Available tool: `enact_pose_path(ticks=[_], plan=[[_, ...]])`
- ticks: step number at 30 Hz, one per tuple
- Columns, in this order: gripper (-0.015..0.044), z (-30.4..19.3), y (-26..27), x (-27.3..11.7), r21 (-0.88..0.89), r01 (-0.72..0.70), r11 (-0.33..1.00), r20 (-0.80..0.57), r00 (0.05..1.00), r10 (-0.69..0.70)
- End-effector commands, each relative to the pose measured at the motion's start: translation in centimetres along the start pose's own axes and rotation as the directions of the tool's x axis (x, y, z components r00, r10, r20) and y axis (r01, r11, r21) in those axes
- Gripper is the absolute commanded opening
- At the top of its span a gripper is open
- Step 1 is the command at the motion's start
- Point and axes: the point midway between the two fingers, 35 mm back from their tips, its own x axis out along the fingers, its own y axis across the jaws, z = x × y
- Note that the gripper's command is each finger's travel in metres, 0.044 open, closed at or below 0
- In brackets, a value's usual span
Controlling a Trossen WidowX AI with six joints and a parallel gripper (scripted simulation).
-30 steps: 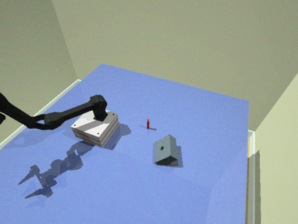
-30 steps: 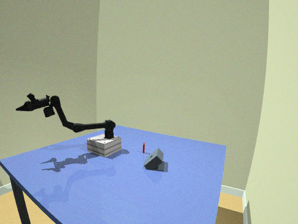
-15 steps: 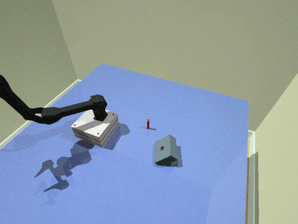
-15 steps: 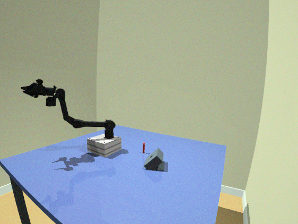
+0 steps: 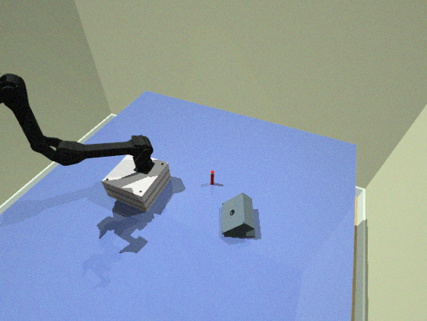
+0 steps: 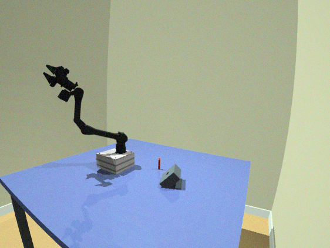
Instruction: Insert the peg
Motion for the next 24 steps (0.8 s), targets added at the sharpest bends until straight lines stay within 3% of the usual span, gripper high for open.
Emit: enact_pose_path(ticks=[1, 12, 24], plan=[[0.0440, 4.4, 2.4, -1.2, 0.040, -0.060, 0.997, 0.110, 0.992, 0.055], [0.0440, 13.7, 8.2, -5.7, 0.115, -0.256, 0.960, 0.350, 0.915, 0.203], [0.0440, 22.9, 16.2, -14.4, 0.126, -0.563, 0.817, 0.586, 0.707, 0.397]])
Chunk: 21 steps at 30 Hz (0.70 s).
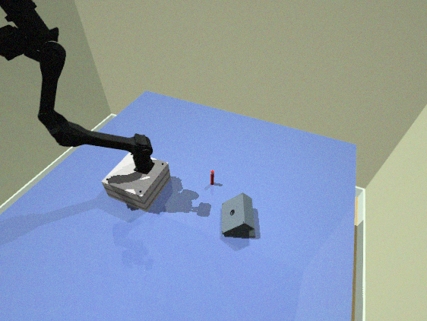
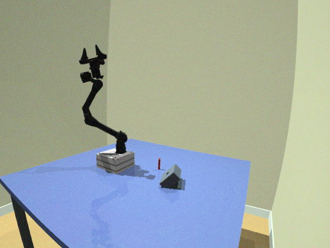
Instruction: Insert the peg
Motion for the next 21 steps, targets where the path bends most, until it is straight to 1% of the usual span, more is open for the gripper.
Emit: enact_pose_path(ticks=[1, 6, 11, 16, 21], plan=[[0.0440, 2.4, 3.8, -0.2, 0.047, -0.092, 0.995, 0.061, 0.994, 0.089], [0.0440, 5.2, 9.0, -0.9, 0.108, -0.230, 0.967, 0.134, 0.967, 0.215], [0.0440, 7.9, 14.6, -2.4, 0.150, -0.385, 0.911, 0.196, 0.914, 0.354], [0.0440, 10.0, 20.1, -4.6, 0.183, -0.534, 0.826, 0.246, 0.838, 0.487], [0.0440, 11.8, 25.6, -7.5, 0.206, -0.672, 0.711, 0.280, 0.737, 0.615]])
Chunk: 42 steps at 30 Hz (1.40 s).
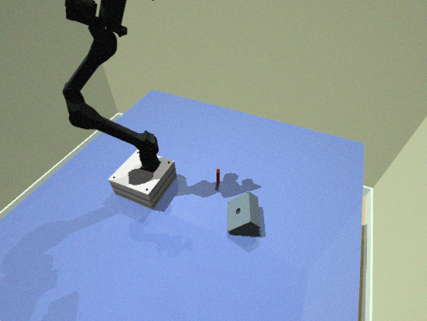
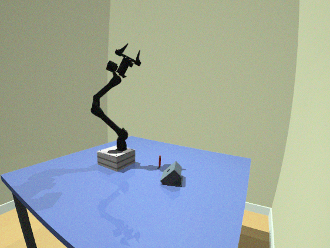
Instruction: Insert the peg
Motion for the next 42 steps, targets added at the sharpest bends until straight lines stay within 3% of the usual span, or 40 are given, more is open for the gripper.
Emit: enact_pose_path(ticks=[1, 12, 23, 32, 42], plan=[[0.0440, 0.1, 4.7, 0.7, 0.049, -0.121, 0.991, 0.003, 0.993, 0.121], [0.0440, -1.2, 18.4, -0.1, 0.212, -0.446, 0.870, -0.042, 0.885, 0.464], [0.0440, -3.3, 30.4, -4.3, 0.414, -0.651, 0.637, -0.098, 0.663, 0.742], [0.0440, -5.4, 38.8, -10.3, 0.589, -0.691, 0.418, -0.156, 0.411, 0.898], [0.0440, -7.5, 45.5, -18.4, 0.766, -0.608, 0.209, -0.194, 0.092, 0.977]])
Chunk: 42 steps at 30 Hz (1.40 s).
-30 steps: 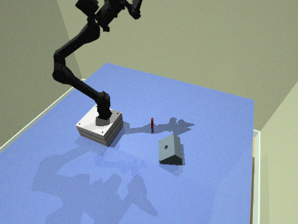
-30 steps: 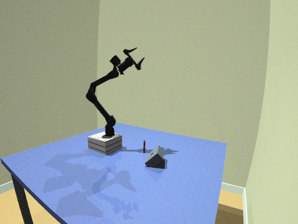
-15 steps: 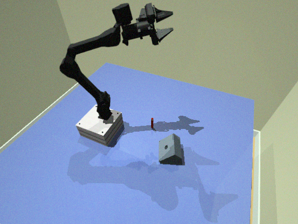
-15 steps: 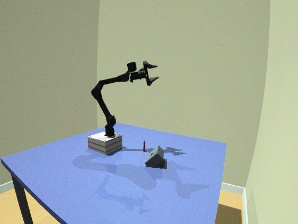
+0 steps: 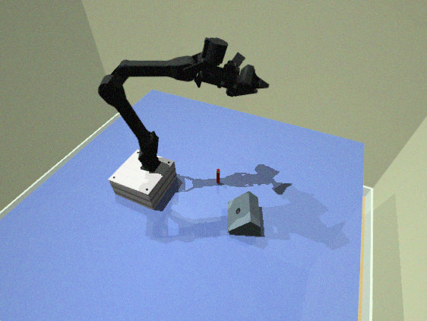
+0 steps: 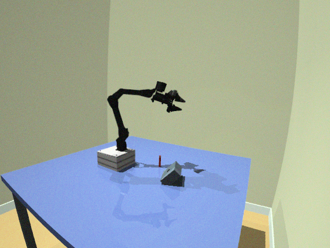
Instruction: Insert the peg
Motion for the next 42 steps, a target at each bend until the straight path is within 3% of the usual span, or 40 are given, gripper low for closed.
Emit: enact_pose_path(ticks=[1, 12, 23, 34, 42], plan=[[0.0440, -2.8, 2.0, 1.6, 0.074, -0.069, 0.995, -0.093, 0.993, 0.076], [0.0440, -12.6, 8.0, 3.7, 0.353, -0.161, 0.922, -0.393, 0.868, 0.302], [0.0440, -21.7, 13.7, 1.8, 0.600, -0.053, 0.799, -0.619, 0.602, 0.505], [0.0440, -26.8, 18.0, -1.5, 0.696, 0.148, 0.703, -0.707, 0.317, 0.633], [0.0440, -27.1, 18.4, -1.7, 0.698, 0.166, 0.697, -0.710, 0.293, 0.641]])
